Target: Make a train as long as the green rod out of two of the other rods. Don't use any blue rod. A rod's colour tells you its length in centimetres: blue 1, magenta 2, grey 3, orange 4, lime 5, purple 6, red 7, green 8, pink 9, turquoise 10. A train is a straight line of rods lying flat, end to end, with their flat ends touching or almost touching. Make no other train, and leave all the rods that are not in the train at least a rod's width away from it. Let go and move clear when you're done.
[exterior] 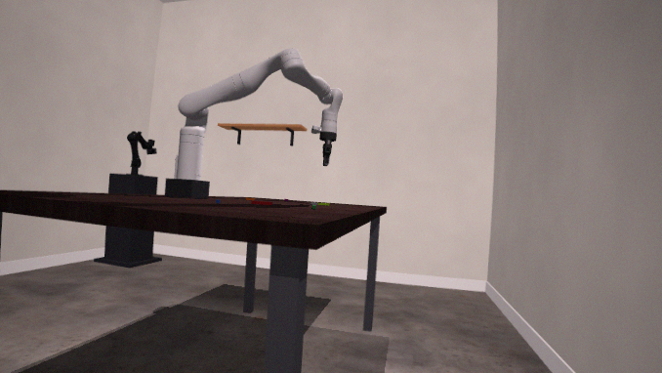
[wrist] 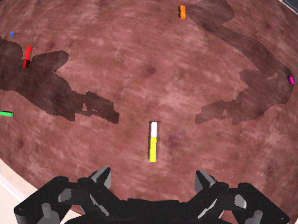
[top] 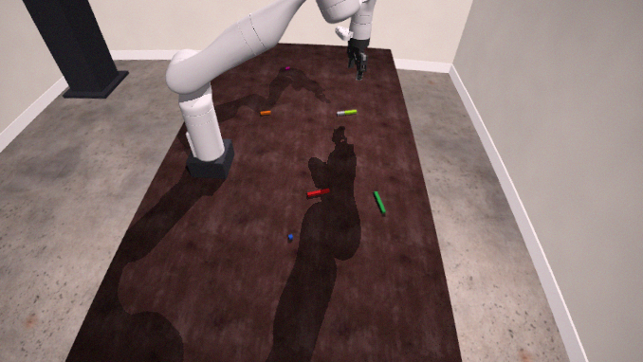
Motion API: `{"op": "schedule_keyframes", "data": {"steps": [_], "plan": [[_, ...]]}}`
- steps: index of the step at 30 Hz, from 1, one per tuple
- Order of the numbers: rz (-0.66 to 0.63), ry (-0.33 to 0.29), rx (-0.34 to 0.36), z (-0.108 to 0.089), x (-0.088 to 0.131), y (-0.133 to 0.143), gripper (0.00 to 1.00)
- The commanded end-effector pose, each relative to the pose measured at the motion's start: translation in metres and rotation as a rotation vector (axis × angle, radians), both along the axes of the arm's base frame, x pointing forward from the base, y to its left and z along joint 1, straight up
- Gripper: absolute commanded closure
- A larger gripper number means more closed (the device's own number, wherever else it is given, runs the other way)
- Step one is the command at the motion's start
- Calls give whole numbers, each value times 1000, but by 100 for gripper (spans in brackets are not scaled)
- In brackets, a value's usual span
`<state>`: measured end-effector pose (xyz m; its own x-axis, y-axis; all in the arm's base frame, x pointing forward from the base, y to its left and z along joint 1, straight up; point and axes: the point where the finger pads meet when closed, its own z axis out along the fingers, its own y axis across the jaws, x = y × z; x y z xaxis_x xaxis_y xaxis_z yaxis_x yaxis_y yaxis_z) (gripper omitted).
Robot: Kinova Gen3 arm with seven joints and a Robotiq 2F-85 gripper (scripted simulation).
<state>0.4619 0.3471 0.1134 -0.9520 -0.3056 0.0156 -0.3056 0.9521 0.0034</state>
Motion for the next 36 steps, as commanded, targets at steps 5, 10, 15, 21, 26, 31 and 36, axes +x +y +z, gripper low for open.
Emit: {"op": "schedule_keyframes", "data": {"steps": [5, 10, 15, 21, 26, 31, 36], "plan": [[-2, -9, 3, 14, 2, 1, 0], [-2, -9, 3, 15, 2, 1, 0], [-2, -9, 3, 15, 2, 1, 0], [-2, -9, 3, 15, 2, 1, 0], [-2, -9, 3, 15, 2, 1, 0], [-2, -9, 3, 15, 2, 1, 0], [-2, -9, 3, 15, 2, 1, 0]]}}
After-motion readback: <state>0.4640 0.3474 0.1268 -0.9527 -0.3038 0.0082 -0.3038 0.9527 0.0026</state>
